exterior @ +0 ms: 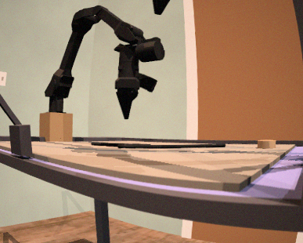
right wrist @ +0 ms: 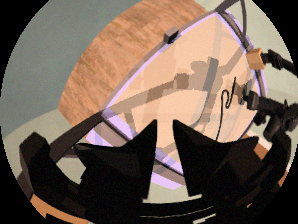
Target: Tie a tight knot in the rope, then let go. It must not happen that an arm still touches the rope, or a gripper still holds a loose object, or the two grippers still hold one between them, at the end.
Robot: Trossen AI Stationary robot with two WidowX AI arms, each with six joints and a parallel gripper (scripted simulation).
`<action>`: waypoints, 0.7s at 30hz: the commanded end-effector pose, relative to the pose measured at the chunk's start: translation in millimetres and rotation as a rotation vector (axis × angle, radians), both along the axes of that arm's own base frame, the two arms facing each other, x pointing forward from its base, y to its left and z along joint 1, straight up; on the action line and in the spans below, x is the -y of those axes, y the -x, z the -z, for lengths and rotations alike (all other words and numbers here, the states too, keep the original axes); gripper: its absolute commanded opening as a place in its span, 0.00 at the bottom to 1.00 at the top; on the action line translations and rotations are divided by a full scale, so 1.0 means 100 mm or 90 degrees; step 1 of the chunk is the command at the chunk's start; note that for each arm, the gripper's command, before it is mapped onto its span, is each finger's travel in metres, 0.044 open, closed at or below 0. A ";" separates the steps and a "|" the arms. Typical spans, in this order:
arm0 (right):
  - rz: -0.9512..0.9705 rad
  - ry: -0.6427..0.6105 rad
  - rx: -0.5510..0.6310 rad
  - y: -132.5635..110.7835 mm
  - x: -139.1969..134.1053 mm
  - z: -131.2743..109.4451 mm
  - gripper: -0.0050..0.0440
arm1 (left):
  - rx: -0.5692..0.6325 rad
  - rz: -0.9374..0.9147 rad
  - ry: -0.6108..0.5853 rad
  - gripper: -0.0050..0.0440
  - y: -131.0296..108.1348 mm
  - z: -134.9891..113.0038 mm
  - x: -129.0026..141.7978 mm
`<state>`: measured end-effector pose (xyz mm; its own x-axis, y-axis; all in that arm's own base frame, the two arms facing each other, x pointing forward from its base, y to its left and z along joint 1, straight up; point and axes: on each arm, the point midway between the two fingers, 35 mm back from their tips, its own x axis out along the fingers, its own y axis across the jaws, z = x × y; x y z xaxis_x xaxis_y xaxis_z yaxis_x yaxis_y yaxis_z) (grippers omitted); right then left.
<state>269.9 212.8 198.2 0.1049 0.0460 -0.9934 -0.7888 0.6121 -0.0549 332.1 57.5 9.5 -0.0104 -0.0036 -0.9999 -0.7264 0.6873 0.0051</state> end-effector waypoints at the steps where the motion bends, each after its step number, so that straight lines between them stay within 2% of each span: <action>1: 0.001 -0.010 0.009 0.00 0.00 -0.07 0.28 | 0.021 0.016 -0.005 0.28 0.04 -0.05 0.07; 21: 0.001 -0.010 0.009 0.00 0.00 -0.07 0.28 | 0.020 0.057 -0.004 0.28 0.28 0.12 0.33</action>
<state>269.9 212.8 198.2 0.1049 0.0460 -0.9934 -0.7888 0.6121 -0.0549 304.1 29.0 -8.2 -0.0110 -0.0028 -0.9999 -0.6714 0.7410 0.0053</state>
